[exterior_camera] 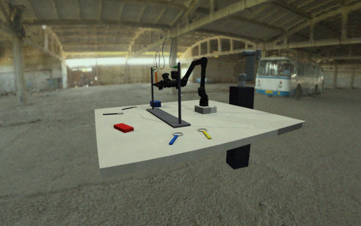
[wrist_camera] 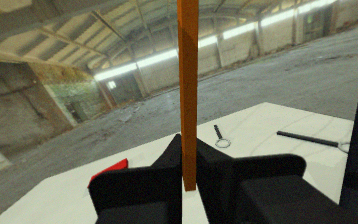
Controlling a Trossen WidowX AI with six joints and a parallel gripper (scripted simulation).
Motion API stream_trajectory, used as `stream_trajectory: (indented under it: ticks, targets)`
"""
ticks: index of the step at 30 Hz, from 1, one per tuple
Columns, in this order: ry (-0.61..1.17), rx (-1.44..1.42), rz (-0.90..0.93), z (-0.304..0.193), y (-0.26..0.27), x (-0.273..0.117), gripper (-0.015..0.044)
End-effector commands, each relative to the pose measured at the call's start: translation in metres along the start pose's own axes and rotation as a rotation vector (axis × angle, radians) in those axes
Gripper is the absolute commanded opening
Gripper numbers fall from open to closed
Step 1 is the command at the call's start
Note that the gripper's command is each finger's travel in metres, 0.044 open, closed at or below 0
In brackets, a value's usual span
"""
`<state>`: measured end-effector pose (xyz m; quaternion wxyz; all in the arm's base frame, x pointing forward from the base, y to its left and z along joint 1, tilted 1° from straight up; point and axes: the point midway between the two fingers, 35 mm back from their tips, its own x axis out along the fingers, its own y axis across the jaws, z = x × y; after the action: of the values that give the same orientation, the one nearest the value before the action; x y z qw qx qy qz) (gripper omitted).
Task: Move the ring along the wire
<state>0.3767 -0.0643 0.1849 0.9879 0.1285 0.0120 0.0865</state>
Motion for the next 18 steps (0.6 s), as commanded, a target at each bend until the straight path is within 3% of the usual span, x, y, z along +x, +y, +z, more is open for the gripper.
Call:
stream_trajectory:
  ticks: [1,18]
  targets:
    - [0.002,0.072,-0.004,-0.001,0.012,-0.001,-0.0150]
    - [0.157,0.368,0.023,0.013,0.059,-0.020,-0.0150]
